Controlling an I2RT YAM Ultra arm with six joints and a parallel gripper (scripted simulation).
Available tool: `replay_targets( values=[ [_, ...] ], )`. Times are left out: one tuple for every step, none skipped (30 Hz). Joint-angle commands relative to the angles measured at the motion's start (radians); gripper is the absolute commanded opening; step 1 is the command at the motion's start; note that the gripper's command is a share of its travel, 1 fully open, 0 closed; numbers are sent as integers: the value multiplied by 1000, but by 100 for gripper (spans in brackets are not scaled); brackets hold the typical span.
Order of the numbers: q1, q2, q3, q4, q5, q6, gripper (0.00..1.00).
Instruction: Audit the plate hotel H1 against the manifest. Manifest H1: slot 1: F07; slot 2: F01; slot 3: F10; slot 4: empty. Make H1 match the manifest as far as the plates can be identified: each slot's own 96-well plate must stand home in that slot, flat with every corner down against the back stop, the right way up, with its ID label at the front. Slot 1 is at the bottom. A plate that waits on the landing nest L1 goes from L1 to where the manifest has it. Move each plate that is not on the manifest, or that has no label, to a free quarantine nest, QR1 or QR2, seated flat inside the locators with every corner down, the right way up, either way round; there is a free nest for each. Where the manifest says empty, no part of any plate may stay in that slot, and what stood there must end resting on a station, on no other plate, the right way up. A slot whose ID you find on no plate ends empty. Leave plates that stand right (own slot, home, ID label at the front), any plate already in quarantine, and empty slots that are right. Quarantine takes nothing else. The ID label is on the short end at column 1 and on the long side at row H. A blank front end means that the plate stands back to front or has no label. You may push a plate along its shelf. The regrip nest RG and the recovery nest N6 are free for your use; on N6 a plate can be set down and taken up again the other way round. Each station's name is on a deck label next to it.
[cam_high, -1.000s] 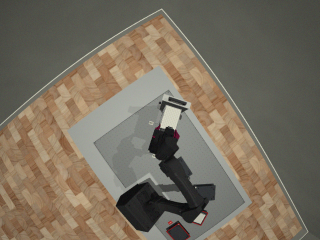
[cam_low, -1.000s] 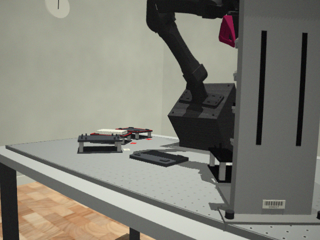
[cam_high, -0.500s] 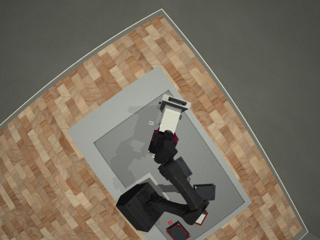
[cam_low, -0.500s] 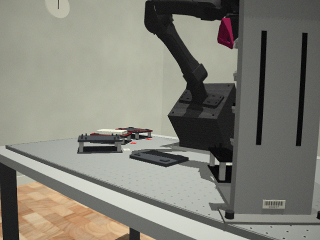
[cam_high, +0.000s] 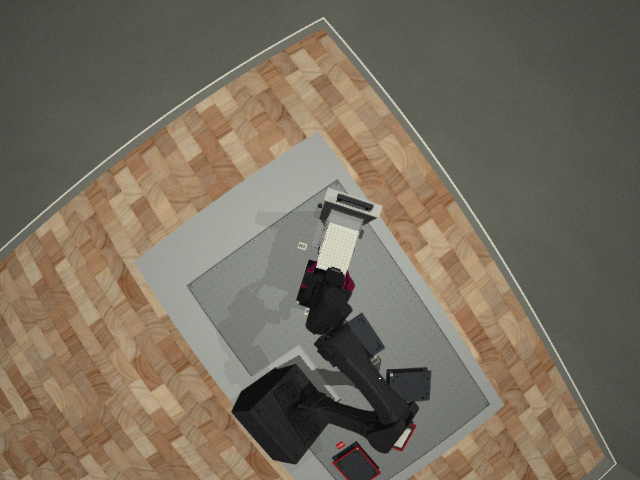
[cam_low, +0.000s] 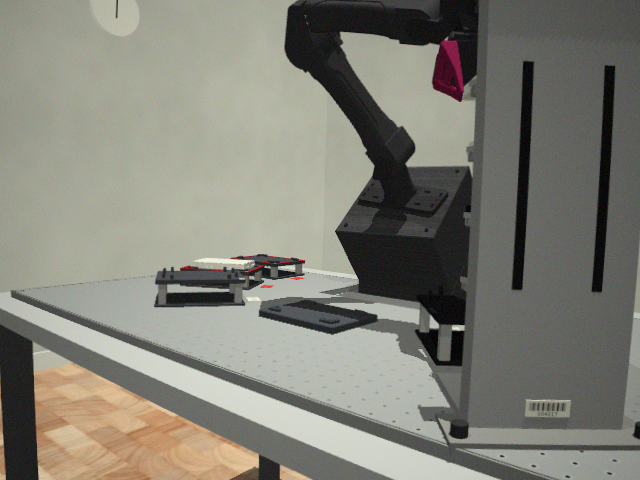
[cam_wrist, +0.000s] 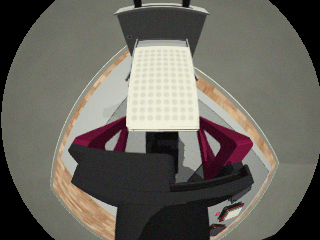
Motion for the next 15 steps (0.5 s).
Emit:
replay_targets(
  values=[
    [19, -14, -6, -1, 13, 7, 86],
    [22, -17, -11, -2, 16, 9, 86],
    [25, -20, -16, -2, 19, 10, 86],
    [28, -24, -20, -2, 22, 12, 86],
    [31, -27, -25, -3, 25, 14, 86],
    [35, -31, -29, -3, 28, 15, 86],
    [38, -34, -33, -4, 31, 17, 86],
    [41, -38, -38, -4, 34, 19, 86],
    [44, -41, -42, -5, 37, 21, 86],
    [44, -41, -42, -5, 37, 21, 86],
    [44, -41, -42, -5, 37, 21, 86],
    [47, -44, -47, -6, 40, 23, 86],
    [50, -48, -51, -6, 43, 25, 86],
    [54, -51, -55, -7, 46, 26, 86],
    [57, -54, -59, -8, 49, 28, 86]
  ],
)
